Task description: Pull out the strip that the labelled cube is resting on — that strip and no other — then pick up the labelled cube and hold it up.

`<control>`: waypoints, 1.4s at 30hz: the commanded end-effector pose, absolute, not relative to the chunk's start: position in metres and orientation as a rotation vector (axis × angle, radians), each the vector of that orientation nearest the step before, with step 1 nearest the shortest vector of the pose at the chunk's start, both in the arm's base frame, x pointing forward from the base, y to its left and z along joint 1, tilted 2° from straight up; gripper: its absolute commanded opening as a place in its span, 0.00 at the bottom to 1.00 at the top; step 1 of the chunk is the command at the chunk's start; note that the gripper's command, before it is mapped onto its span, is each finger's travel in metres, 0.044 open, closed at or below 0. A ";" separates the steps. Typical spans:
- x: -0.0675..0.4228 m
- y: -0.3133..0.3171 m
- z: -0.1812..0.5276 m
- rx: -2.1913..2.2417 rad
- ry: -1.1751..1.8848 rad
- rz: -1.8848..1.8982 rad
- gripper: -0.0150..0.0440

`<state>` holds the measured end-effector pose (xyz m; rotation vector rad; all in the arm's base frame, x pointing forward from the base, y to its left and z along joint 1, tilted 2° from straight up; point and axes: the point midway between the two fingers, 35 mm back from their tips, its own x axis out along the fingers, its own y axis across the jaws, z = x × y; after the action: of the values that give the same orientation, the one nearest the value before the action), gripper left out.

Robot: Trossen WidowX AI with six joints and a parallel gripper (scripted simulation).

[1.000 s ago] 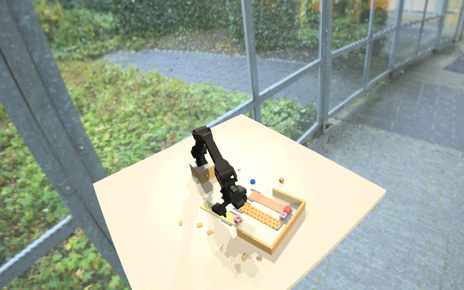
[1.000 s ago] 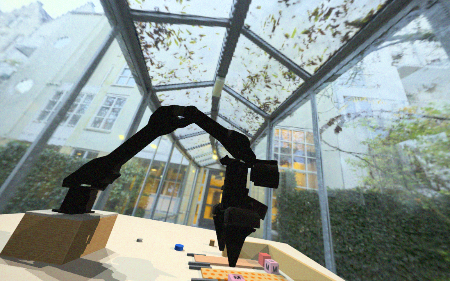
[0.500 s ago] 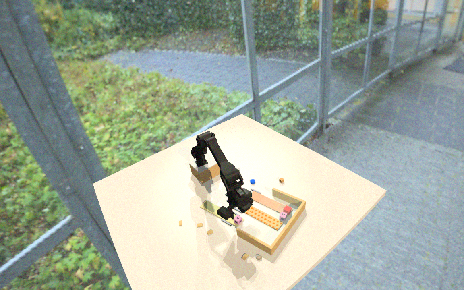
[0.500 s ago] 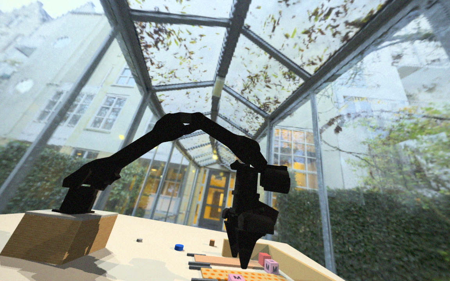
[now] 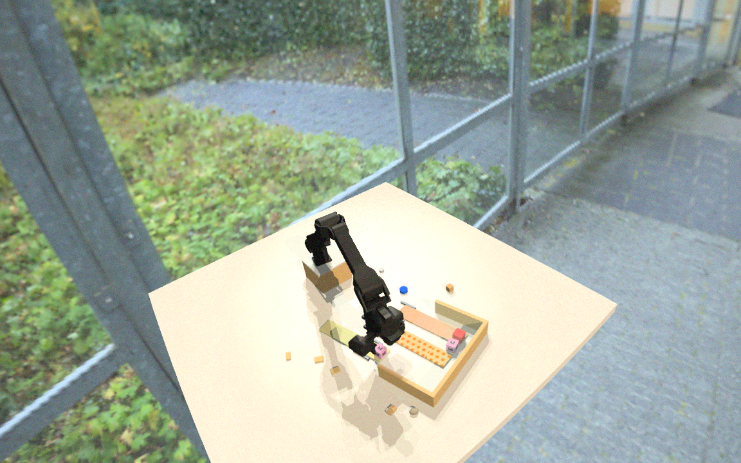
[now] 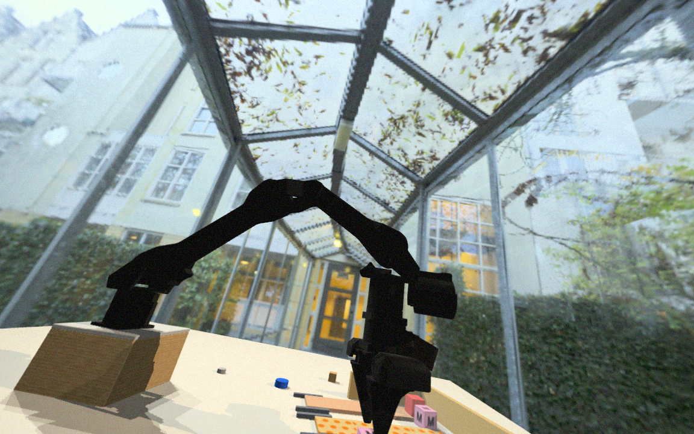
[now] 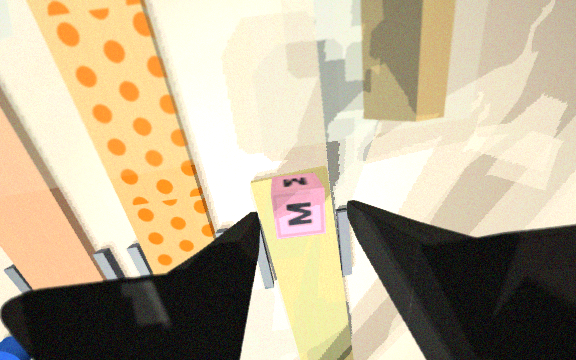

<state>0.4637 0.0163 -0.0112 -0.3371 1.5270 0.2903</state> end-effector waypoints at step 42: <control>0.431 0.016 -0.012 -0.333 1.536 0.292 0.25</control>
<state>0.4392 0.0155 -0.0223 -0.3359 1.5452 0.2941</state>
